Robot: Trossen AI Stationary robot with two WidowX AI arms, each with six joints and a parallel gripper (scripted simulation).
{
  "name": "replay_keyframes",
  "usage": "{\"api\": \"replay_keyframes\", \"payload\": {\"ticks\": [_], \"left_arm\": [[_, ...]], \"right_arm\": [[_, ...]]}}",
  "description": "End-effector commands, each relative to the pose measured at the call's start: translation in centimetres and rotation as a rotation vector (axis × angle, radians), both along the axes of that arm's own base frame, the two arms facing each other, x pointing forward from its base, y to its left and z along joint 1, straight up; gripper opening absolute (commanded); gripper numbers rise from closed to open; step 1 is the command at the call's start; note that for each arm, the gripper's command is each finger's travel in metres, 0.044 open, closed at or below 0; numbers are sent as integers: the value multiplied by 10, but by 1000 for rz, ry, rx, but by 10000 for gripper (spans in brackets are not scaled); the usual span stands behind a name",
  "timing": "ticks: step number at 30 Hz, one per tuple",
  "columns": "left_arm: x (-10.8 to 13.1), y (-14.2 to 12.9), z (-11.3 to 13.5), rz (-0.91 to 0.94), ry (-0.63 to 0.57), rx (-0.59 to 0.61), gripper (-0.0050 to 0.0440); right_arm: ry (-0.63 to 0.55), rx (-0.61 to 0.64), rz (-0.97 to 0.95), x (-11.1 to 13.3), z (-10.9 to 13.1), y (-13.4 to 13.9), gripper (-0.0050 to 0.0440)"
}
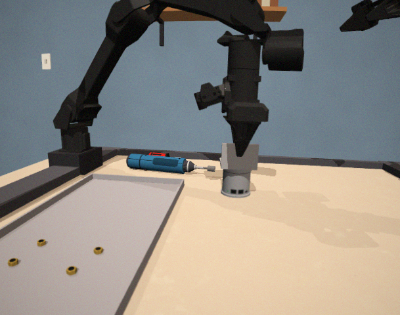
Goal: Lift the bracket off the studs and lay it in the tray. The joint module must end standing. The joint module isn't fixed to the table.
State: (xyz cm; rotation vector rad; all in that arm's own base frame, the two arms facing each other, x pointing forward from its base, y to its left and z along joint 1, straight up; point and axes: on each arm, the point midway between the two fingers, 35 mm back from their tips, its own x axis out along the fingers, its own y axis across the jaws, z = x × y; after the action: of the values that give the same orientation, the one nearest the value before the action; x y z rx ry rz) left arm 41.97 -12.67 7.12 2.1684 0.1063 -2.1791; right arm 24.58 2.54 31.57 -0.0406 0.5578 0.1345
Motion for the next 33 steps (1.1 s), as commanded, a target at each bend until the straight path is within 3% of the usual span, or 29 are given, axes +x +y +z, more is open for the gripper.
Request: {"api": "replay_keyframes", "payload": {"ticks": [1,11,21,25,33], "left_arm": [[1,-2,-7,-9,-10,-4,130],[2,-2,-11,-9,-16,-6,130],[4,-2,-3,-8,-35,-11,51],[4,-2,-3,-8,-35,-11,51],[4,-2,-3,-8,-35,-11,0]], "right_arm": [[-16,2,0,-1,6,0,440],[-16,2,0,-1,6,0,440],[-16,2,0,-1,6,0,440],[-16,2,0,-1,6,0,440],[-16,2,0,-1,6,0,440]]}}
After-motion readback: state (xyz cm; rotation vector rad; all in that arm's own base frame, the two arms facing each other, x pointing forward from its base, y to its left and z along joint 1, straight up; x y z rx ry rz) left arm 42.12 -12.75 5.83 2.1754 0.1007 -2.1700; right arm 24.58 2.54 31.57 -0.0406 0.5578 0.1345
